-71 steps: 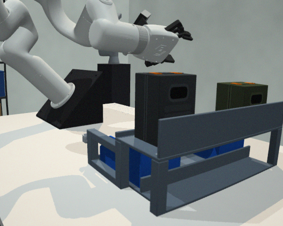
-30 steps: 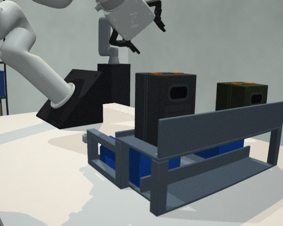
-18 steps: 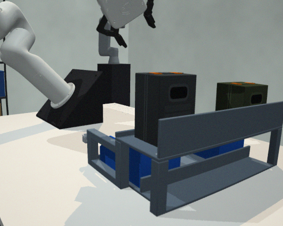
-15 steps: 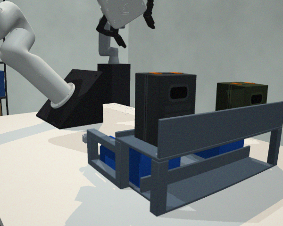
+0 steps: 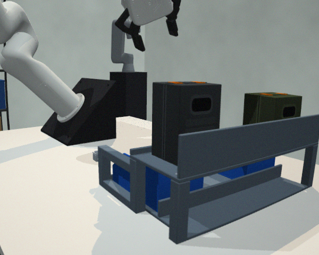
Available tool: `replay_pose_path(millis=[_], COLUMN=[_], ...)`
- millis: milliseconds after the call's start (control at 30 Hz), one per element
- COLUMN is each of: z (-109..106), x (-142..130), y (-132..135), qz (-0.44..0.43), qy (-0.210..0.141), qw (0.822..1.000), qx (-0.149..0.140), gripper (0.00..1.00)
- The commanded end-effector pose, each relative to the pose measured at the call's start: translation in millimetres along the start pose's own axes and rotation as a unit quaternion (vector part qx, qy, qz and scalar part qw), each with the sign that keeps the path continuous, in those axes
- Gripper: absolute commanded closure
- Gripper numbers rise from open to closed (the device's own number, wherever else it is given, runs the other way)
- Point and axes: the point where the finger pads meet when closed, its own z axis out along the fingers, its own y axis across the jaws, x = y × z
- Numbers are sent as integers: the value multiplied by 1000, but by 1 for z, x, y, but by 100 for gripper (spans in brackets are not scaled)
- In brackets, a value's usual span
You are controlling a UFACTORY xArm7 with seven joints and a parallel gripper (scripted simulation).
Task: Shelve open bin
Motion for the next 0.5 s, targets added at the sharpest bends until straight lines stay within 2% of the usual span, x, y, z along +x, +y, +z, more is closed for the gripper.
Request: replay_pose_path(millis=[0, 100, 267, 467], z=[-2, -2, 2, 2], x=[0, 0, 0, 0], y=[1, 1, 5, 5], qz=[-1, -1, -47, -47], qy=[-2, -2, -51, -51], qw=[1000, 1000, 991, 991], qx=[4, 4, 113, 113], gripper=[0, 0, 0, 0])
